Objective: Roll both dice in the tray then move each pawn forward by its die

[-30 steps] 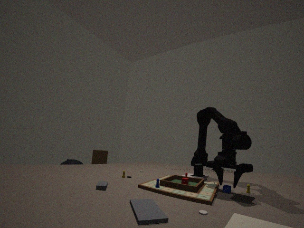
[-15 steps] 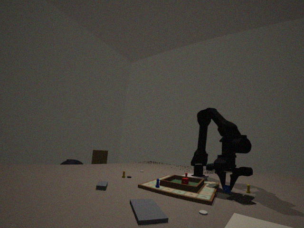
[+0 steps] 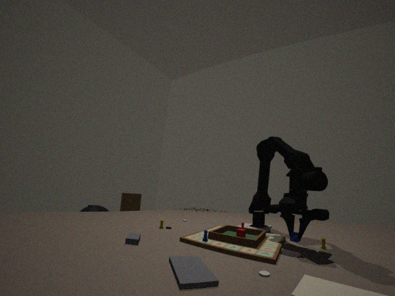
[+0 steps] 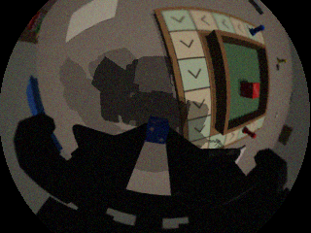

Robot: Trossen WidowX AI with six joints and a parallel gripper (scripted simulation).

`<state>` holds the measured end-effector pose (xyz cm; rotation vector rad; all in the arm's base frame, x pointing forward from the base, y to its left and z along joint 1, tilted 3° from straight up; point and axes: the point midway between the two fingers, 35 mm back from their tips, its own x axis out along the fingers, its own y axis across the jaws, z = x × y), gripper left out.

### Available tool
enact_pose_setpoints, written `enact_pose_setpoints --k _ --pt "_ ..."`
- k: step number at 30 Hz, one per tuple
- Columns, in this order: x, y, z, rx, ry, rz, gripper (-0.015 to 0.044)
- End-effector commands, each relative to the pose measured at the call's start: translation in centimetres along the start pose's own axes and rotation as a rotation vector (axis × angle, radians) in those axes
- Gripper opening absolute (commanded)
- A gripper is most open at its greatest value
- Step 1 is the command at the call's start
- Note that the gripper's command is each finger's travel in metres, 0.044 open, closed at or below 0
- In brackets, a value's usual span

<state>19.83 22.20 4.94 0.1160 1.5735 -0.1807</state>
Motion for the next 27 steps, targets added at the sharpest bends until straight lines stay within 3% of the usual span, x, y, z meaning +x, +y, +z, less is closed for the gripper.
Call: enact_pose_setpoints --k 1,15,27 --pt "-2.1 0.3 0.1 -0.010 -0.001 0.015 0.0000" --pt "-10.0 -0.5 -0.6 0.015 -0.009 0.021 0.0000" --pt "-9.6 -2.3 2.7 -0.031 -0.020 0.022 0.0000"
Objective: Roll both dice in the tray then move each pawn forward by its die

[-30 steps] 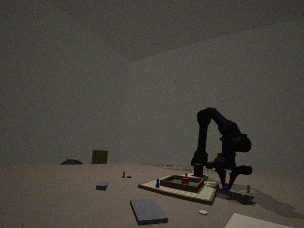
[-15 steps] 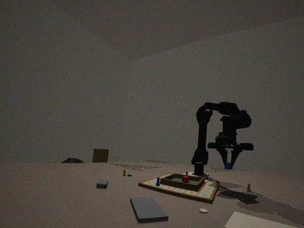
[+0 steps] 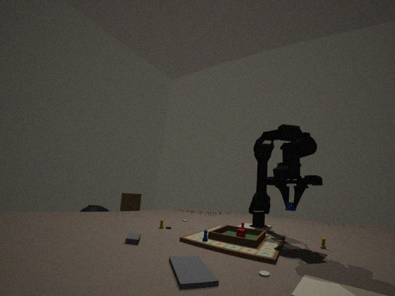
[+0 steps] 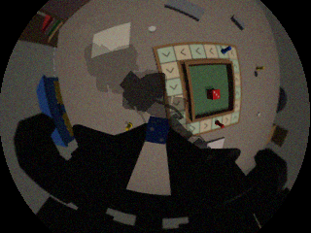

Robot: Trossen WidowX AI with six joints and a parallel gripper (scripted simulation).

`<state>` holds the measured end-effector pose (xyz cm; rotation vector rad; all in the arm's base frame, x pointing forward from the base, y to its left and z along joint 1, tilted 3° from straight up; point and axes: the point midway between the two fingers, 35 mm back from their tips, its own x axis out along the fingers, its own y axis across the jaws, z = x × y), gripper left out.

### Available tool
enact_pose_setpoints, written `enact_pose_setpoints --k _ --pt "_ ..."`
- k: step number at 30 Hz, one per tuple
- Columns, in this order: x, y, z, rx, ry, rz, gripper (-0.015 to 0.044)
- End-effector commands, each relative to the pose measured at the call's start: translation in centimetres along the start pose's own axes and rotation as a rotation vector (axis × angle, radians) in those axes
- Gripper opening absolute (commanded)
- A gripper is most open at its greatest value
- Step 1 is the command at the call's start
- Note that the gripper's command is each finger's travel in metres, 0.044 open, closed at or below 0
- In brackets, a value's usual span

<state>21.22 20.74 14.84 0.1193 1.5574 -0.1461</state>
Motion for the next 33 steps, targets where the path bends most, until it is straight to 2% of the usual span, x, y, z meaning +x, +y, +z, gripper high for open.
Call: enact_pose_setpoints --k 1,17,33 --pt "0.4 -1.0 1.5 -0.025 -0.005 -0.003 0.0000" --pt "2.1 -6.7 7.8 -0.193 -0.008 -0.011 0.0000" --pt "3.2 -14.1 12.0 -0.304 -0.007 -0.022 0.0000"
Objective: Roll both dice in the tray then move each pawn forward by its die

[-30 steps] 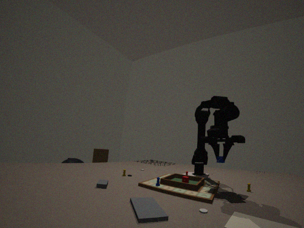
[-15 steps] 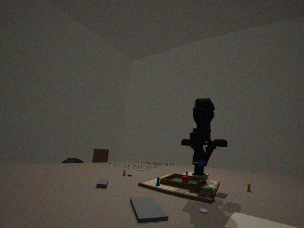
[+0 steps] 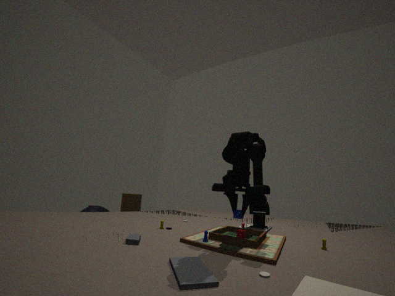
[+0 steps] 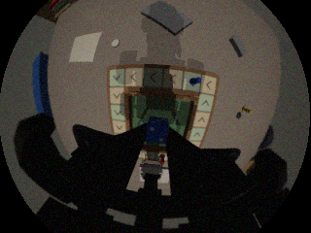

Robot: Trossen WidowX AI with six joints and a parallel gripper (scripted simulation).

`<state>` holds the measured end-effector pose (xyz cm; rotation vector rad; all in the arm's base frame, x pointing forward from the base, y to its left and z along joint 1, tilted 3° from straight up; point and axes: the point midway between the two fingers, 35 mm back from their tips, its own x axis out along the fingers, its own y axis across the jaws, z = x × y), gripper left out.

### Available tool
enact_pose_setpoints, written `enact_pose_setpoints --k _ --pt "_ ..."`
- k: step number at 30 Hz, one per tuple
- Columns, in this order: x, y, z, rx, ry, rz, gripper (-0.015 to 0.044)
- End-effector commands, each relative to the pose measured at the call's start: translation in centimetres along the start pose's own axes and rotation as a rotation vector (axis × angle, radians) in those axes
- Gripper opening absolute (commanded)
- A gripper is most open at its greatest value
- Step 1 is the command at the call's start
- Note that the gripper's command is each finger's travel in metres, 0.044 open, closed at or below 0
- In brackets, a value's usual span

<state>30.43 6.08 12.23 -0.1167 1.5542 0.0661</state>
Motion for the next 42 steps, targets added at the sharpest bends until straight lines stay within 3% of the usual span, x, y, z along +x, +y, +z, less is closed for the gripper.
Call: enact_pose_setpoints --k 1,8,32,42 --pt "0.4 -1.9 0.1 -0.025 0.003 -0.008 0.0000" --pt "0.7 -3.7 0.3 -0.049 -0.018 -0.010 0.0000" --pt "1.6 -3.6 1.4 -0.051 -0.820 0.011 0.0000" --pt "-1.8 -3.9 -2.0 -0.052 -0.840 0.011 0.0000"
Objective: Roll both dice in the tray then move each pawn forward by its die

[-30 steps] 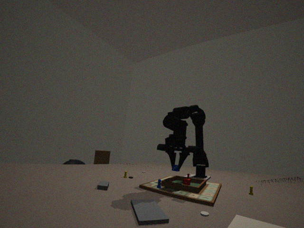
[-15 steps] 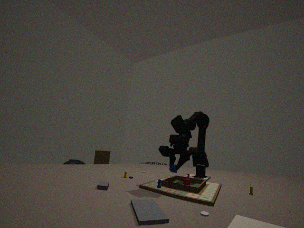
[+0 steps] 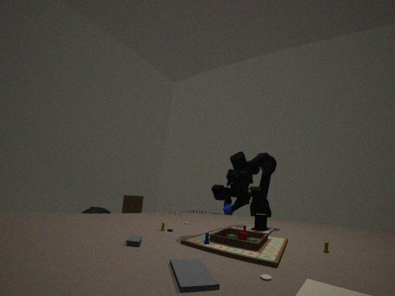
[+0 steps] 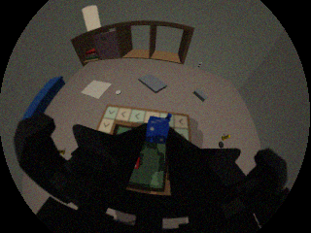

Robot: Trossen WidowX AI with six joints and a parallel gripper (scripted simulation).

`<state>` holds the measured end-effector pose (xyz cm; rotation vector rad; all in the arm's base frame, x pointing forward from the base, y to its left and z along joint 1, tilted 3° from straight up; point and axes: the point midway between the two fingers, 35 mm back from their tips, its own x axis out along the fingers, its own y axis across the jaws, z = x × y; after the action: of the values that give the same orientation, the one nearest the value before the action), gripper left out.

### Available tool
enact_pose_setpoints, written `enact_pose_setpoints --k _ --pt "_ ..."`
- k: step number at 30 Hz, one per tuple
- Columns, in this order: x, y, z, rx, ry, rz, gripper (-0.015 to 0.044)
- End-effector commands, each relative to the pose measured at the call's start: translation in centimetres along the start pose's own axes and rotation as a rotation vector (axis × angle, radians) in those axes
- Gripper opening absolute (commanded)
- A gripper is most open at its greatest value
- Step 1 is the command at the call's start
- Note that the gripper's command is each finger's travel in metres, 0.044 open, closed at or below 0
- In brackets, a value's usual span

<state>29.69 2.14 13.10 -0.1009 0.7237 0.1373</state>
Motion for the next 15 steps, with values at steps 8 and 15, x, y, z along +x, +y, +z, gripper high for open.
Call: enact_pose_setpoints --k 8,15 --pt "-1.05 -0.06 0.08 0.000 -0.011 -0.002 0.0000" --pt "-1.05 -0.06 0.08 0.000 -0.011 -0.002 0.0000"
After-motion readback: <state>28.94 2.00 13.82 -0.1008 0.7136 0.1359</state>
